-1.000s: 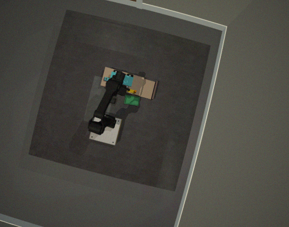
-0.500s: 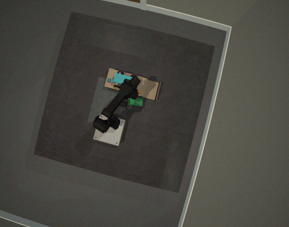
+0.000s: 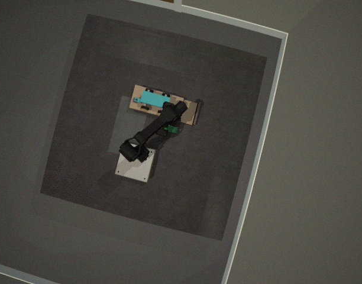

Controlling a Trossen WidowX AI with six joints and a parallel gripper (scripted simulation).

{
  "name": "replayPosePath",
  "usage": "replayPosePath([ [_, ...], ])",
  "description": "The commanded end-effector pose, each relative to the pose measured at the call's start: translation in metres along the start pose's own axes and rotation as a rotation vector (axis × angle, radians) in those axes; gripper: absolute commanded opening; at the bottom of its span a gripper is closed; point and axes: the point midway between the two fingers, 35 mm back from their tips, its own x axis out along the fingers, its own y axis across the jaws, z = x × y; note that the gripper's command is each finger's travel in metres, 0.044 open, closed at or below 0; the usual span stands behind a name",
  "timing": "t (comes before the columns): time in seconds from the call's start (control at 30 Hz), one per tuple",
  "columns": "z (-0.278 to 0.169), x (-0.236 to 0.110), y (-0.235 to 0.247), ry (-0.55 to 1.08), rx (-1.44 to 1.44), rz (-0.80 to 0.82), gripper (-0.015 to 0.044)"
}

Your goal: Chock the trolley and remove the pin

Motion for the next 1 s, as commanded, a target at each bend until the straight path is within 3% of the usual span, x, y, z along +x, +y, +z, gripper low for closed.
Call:
replayPosePath([
  [0.0,0.018,-0.004,0.0,-0.007,-0.003,0.001,0.0],
  [0.33,0.034,-0.008,-0.001,-0.012,0.017,0.002,0.0],
  [0.97,0.03,-0.007,-0.002,-0.119,0.577,0.053,0.0],
])
